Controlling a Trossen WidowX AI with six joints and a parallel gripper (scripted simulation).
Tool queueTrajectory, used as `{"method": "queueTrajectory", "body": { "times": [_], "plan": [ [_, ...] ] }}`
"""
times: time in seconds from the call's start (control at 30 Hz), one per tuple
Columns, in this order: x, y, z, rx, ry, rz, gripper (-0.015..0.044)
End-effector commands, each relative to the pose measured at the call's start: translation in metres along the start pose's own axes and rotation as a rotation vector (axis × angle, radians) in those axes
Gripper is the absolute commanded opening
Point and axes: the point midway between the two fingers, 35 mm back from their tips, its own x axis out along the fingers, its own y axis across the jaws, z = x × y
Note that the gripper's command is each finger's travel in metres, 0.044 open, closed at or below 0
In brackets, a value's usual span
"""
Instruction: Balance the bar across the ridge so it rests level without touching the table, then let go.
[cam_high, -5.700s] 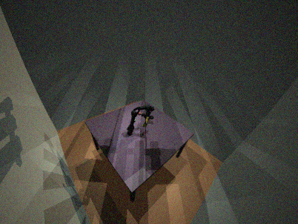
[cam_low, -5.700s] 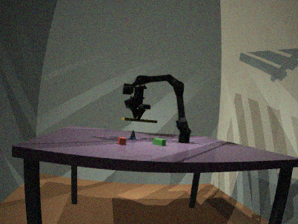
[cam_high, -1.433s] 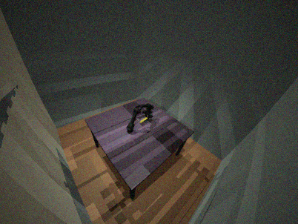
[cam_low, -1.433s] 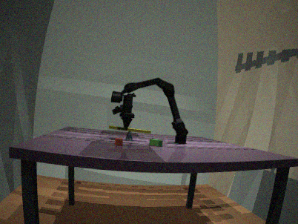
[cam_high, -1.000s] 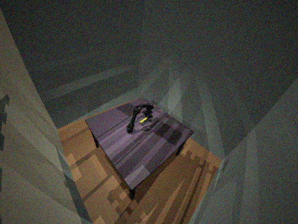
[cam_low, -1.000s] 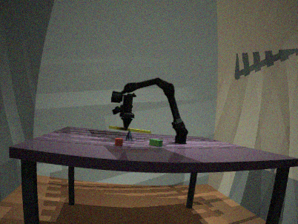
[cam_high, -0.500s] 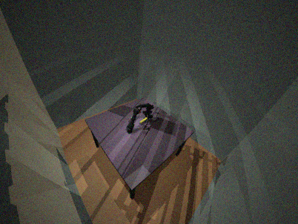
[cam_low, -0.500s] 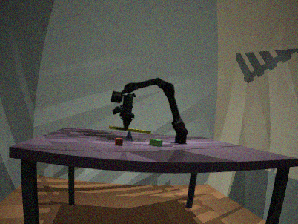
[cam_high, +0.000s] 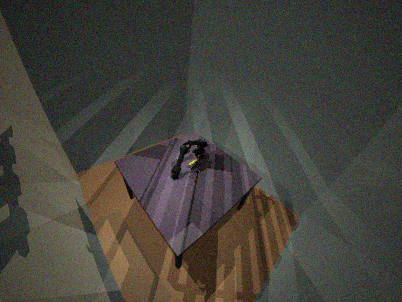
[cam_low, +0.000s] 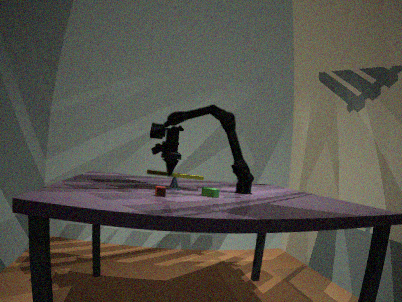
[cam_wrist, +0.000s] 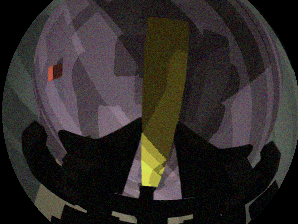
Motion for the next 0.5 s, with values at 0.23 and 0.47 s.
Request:
{"method": "queueTrajectory", "body": {
  "times": [0.23,0.47],
  "plan": [
    [0.0023,0.0004,0.0003,-0.004,-0.001,0.002,0.0],
    [0.0028,0.0004,0.0004,-0.004,-0.001,0.002,0.0]
  ]
}}
